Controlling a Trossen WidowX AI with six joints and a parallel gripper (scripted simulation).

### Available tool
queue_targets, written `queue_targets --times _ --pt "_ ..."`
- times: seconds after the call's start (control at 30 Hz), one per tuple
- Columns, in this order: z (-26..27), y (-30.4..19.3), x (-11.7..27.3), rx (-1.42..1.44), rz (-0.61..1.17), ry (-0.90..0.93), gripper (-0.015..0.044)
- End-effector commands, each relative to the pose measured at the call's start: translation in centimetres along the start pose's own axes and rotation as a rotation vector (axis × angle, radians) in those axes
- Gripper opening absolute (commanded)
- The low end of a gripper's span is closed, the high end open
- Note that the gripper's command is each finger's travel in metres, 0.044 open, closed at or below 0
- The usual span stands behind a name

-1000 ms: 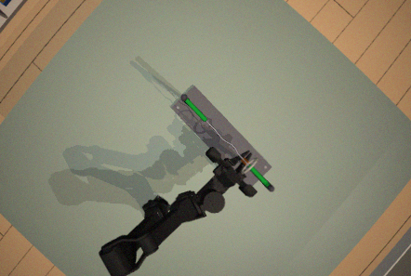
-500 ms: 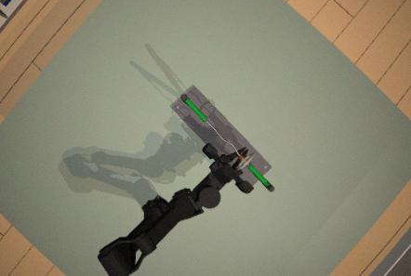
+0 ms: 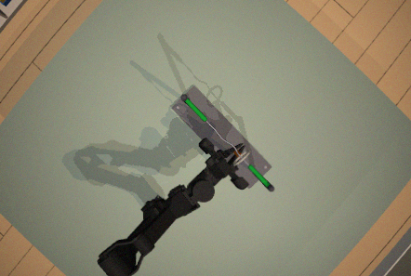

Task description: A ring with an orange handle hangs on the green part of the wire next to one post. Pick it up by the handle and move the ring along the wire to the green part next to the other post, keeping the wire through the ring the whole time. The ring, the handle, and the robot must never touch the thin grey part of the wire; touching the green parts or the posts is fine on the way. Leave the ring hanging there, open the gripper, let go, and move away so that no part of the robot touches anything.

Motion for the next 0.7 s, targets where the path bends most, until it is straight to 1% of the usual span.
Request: queue_targets --times 0.0,0.4,0.67 --pt "0.7 0.2 0.0 -0.018 0.002 -0.019 -0.015" --pt "2.7 0.6 -0.1 -0.062 0.014 -0.075 -0.015" --pt "3.3 0.9 -0.2 -0.048 0.015 -0.073 -0.015"
Point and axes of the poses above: the point midway between the two fingers, 35 mm back from their tips, its own x axis back along the fingers, its own z axis across the jaws, y = z × x, the point moved 8 cm from there along x, back along the fingers, and after that the axes turned 11 degrees about x, right-handed, at the moved point
